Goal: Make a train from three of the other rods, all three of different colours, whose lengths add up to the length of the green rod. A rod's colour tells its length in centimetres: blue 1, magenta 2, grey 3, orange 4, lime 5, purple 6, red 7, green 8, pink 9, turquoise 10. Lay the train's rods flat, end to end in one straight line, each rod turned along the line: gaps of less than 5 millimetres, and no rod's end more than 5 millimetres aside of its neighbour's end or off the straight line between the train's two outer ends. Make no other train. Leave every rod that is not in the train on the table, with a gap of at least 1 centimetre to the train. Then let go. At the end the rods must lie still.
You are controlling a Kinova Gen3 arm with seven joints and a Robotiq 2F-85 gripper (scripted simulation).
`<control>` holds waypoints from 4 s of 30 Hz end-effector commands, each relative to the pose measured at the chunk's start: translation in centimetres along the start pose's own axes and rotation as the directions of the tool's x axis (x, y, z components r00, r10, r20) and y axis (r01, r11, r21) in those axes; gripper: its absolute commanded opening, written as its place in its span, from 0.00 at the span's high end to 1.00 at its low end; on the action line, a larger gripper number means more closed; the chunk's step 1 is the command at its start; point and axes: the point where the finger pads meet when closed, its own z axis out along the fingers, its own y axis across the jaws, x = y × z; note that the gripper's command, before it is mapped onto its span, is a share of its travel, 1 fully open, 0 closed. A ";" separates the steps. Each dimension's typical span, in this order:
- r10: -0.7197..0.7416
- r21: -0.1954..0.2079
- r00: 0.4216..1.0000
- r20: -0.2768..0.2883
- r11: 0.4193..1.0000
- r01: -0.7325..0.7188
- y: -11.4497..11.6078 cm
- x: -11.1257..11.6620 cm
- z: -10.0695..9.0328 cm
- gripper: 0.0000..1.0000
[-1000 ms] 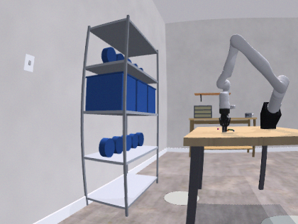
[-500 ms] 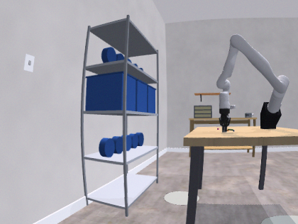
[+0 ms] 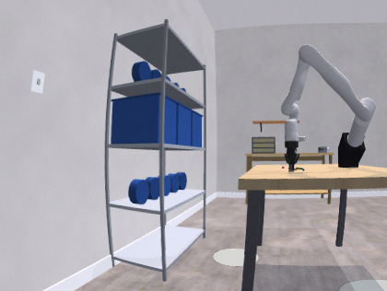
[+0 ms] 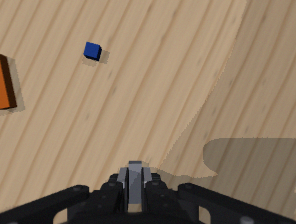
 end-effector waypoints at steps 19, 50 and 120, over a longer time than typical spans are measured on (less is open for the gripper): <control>0.000 0.001 1.000 0.001 1.000 0.000 0.0 0.0 -0.1 0.95; 0.000 0.001 1.000 0.001 1.000 0.000 0.0 0.0 -10.0 0.95; 0.257 0.001 0.966 0.001 0.966 -0.257 -3.8 7.8 -1.3 0.95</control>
